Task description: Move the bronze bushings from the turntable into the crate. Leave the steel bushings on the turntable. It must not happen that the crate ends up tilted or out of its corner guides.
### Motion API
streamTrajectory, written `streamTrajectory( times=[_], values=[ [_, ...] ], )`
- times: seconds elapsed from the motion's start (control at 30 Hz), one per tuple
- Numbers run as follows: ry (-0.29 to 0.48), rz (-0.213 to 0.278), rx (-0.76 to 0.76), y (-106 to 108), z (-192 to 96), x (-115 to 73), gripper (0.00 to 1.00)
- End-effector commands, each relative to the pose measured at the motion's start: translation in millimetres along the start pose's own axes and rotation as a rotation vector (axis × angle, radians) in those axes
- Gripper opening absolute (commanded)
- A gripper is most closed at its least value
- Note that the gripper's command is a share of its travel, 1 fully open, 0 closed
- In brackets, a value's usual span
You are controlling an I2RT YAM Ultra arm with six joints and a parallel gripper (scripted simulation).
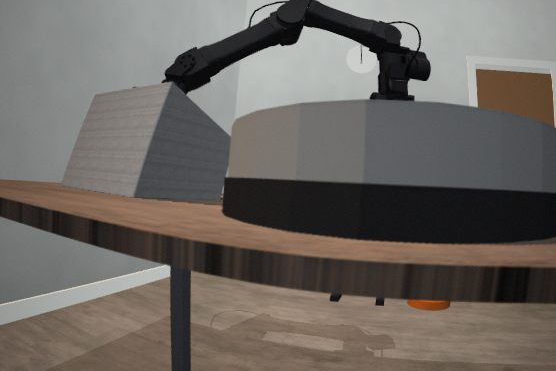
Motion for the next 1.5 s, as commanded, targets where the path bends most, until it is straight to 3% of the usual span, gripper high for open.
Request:
streamTrajectory(
  times=[0.0,0.53,0.6,0.87,1.47],
  values=[
    [-0.013,-0.003,0.013,2,4,-2.3,0.00],
    [-0.013,-0.003,0.013,1,3,-2.1,0.00],
    [-0.015,-0.034,0.020,-9,4,3.5,0.00],
    [-0.011,0.011,0.005,-2,-2,-11.6,0.00],
    [-0.011,0.011,0.004,-2,-2,-11.6,0.00]
  ],
)
Point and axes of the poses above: the point where the finger pads meet when closed, its own x axis out along the fingers, its own y axis across the jaws, z = x × y, the point moved 1 cm from there along -x, back along the fingers, and after that the axes turned 7 degrees about -x, right-handed, at the moved point
